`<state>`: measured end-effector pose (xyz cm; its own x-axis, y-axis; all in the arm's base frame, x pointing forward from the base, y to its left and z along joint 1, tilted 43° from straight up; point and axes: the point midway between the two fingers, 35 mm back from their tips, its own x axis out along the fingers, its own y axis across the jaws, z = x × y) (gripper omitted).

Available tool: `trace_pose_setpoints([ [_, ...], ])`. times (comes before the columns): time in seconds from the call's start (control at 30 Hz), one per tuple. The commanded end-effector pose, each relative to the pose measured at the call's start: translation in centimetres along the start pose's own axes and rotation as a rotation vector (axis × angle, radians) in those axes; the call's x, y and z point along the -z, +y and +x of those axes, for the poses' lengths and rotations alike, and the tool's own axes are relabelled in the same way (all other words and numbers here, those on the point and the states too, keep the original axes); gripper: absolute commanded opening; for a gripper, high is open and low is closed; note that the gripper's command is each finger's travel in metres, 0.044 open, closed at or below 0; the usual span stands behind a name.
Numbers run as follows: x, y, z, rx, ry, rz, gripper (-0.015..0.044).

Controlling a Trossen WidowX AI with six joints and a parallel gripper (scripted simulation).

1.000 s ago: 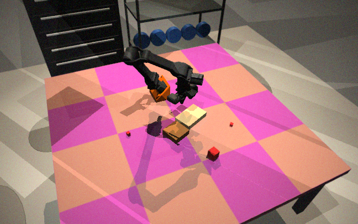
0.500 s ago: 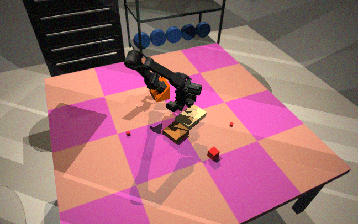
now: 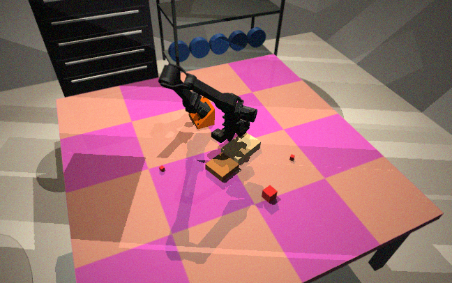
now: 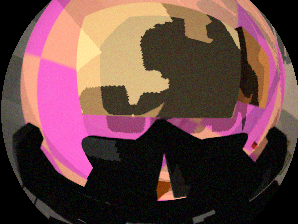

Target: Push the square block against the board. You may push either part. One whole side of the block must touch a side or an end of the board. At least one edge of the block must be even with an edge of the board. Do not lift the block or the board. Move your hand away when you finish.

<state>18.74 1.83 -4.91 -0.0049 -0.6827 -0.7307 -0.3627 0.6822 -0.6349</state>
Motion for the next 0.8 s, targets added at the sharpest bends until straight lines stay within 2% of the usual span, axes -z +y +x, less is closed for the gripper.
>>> trace_pose_setpoints([
  [0.0,-0.6,-0.1,-0.1,0.002,-0.010,-0.001,0.0000],
  [0.77,-2.4,-0.1,-0.2,0.002,-0.011,0.000,0.0000],
])
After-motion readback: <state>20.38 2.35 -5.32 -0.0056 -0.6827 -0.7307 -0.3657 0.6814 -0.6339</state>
